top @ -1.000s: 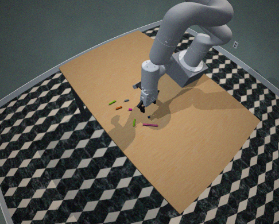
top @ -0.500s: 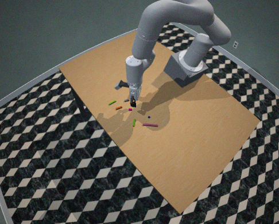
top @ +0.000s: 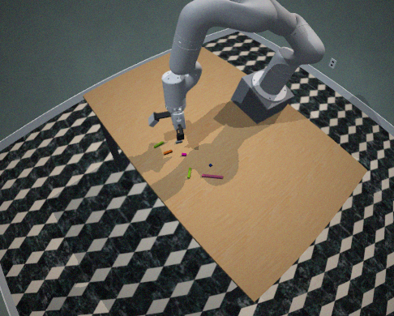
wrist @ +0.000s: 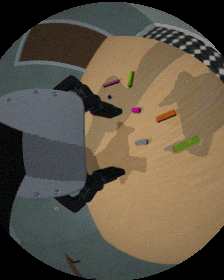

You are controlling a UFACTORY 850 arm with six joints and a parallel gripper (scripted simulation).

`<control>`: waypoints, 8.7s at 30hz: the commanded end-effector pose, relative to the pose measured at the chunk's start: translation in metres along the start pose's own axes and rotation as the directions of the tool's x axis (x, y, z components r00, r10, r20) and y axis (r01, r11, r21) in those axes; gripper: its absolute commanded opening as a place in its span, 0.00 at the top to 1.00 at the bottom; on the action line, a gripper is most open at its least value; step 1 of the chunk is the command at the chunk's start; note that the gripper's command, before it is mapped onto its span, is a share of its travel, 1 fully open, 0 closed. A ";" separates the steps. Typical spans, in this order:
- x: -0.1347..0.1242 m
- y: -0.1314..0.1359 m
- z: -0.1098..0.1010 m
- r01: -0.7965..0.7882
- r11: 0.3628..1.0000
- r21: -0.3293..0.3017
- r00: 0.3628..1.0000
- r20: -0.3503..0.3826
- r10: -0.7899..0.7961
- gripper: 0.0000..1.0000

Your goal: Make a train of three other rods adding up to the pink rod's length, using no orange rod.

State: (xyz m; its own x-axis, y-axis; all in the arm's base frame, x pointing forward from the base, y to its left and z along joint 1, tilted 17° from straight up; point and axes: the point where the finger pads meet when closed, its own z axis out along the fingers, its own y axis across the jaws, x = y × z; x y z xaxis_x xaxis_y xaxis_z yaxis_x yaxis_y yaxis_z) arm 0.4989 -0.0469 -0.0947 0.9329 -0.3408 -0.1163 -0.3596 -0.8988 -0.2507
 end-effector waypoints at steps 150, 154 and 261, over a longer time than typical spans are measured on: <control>0.005 0.003 0.054 0.034 0.999 0.020 0.999 -0.024 -0.033 0.76; 0.005 0.003 0.054 0.034 0.999 0.020 0.999 -0.024 -0.033 0.76; 0.005 0.003 0.068 0.034 0.999 0.020 0.999 -0.024 -0.033 0.96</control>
State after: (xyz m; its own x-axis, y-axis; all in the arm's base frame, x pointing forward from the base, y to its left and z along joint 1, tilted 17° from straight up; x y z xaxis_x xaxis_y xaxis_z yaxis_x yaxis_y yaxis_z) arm 0.5009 -0.0320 -0.1616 0.9445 -0.3171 -0.0863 -0.3285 -0.9041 -0.2733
